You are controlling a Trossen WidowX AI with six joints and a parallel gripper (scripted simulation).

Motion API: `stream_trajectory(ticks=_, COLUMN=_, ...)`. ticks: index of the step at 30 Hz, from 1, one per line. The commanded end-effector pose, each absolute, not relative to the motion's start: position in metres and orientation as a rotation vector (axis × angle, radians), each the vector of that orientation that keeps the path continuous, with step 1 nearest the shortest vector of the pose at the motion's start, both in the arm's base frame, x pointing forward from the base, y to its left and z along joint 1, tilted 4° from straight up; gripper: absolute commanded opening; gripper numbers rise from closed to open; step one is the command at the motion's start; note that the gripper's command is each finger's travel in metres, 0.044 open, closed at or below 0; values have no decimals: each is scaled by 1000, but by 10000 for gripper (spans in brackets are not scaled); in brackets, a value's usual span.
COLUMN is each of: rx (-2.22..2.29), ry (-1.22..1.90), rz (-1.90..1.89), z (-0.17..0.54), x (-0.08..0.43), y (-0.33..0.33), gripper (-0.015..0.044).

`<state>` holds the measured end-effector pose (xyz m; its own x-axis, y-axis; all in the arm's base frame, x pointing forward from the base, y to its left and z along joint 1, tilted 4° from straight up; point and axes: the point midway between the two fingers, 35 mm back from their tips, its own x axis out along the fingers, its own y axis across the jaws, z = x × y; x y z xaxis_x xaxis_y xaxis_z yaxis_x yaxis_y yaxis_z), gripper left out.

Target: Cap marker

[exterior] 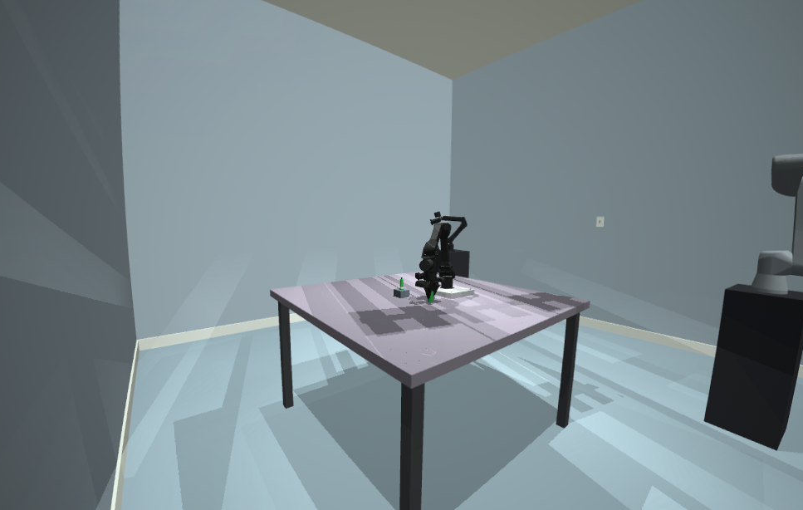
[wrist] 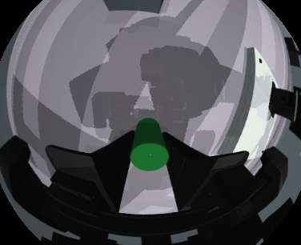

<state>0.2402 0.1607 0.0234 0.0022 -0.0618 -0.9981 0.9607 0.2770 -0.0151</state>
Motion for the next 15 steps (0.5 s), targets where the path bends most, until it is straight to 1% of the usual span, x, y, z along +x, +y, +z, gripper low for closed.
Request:
stream_trajectory(ticks=1, rx=953, ry=1294, rz=-1031, z=24, x=240, y=161, gripper=48)
stream_trajectory(ticks=3, rx=953, ry=1294, rz=-1031, z=29, x=240, y=162, gripper=0)
stream_trajectory(ticks=15, rx=954, ry=1295, rz=-1031, z=61, x=242, y=164, gripper=0)
